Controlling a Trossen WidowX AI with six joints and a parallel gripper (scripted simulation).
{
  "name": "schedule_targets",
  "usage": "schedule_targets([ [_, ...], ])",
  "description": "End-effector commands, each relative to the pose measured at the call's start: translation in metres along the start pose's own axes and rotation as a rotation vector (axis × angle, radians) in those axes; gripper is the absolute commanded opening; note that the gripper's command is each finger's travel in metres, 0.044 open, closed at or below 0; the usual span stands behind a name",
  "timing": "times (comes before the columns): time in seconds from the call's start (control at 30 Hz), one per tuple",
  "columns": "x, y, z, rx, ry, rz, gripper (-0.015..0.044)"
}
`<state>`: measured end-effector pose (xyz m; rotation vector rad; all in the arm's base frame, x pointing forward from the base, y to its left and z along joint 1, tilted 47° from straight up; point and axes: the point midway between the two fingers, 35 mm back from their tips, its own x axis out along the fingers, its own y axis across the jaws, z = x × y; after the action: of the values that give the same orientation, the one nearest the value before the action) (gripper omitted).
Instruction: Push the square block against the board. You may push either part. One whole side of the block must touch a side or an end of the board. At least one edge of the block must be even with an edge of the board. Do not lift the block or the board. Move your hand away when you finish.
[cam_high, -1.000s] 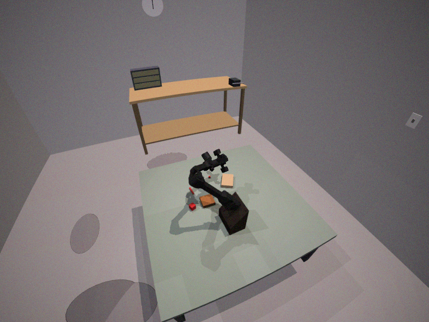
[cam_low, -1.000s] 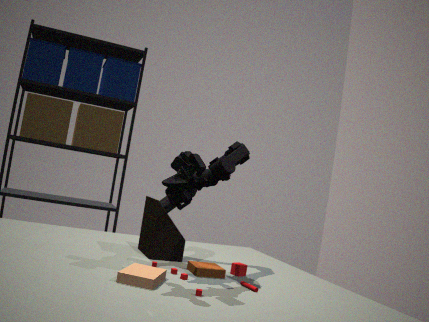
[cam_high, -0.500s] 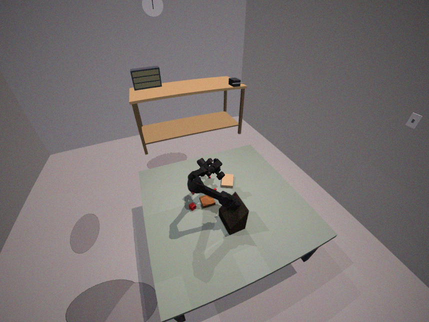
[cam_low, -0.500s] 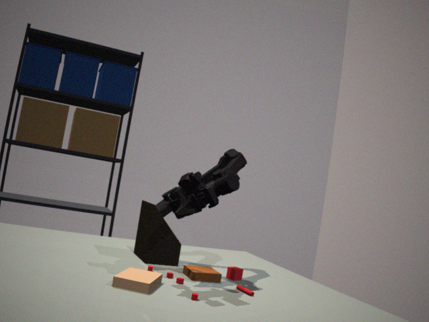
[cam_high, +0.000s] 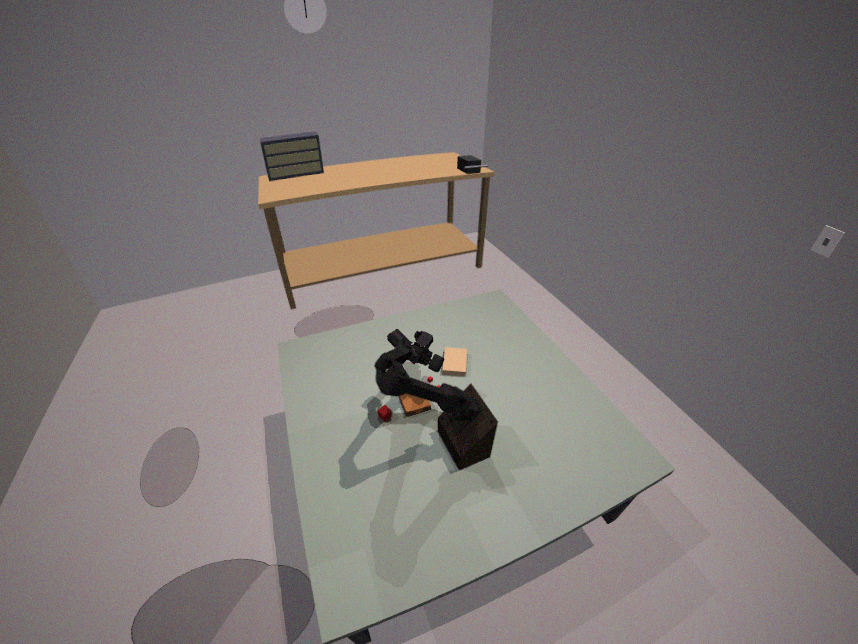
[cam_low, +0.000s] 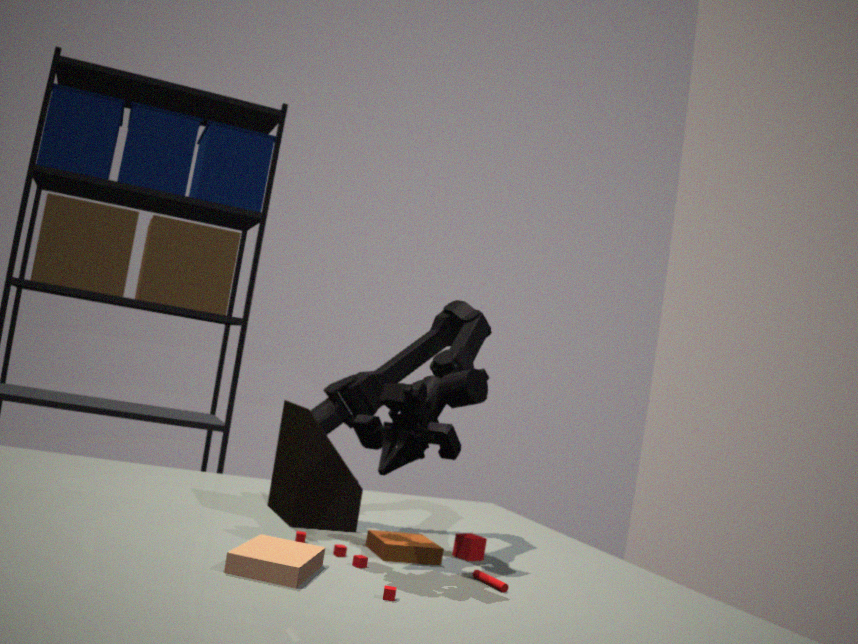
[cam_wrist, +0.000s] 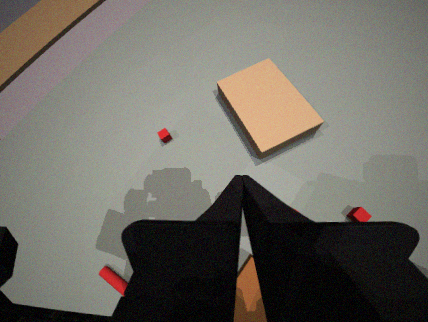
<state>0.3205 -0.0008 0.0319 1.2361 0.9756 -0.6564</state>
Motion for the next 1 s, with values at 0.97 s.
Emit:
schedule_targets([
  [0.97, -0.068, -0.059, -0.174, -0.835, 0.689, 0.254, 0.0000],
])
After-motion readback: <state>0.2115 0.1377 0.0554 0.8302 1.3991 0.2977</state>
